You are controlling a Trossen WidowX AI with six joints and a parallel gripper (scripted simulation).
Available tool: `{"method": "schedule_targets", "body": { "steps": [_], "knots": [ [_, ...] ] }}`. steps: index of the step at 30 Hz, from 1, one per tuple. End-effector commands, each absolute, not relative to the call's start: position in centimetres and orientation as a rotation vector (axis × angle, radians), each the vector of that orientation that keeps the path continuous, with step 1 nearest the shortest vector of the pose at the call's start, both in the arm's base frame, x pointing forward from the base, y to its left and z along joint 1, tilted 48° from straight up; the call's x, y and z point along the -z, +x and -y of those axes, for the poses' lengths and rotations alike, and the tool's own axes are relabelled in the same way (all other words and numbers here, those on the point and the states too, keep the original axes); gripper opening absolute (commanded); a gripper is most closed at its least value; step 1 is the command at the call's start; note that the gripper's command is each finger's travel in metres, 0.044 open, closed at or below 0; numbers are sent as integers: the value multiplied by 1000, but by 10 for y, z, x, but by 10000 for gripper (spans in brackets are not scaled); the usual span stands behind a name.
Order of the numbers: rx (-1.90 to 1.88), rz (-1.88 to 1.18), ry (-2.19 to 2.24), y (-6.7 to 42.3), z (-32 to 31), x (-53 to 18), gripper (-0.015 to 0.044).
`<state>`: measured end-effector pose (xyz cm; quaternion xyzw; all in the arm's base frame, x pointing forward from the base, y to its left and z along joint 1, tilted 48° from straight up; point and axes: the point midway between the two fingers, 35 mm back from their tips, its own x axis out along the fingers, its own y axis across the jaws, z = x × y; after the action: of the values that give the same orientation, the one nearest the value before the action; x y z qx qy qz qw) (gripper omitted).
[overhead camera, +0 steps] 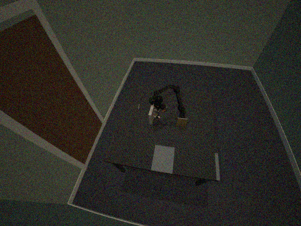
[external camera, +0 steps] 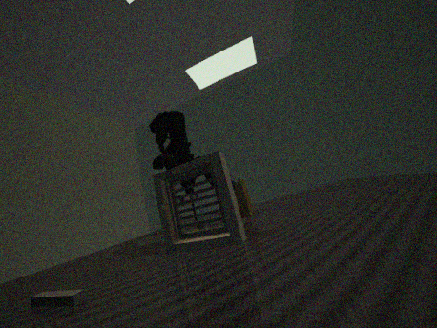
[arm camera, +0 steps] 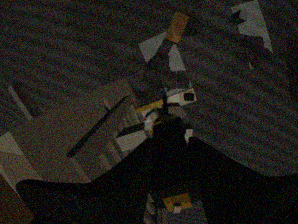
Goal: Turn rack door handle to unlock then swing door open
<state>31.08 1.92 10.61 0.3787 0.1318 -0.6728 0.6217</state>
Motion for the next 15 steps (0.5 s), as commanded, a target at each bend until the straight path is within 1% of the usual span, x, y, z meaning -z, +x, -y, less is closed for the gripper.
{"method": "schedule_targets", "body": {
  "steps": [1, 5, 6, 8, 15],
  "knots": [
    [1551, -290, 895, 312, -19, -105, 170],
    [1551, -290, 895, 312, -19, -105, 275],
    [1551, -290, 895, 312, -19, -105, 285],
    [1542, -314, 869, 312, -19, -105, 285],
    [1435, -557, 603, 312, -19, -105, 285]
  ]
}}
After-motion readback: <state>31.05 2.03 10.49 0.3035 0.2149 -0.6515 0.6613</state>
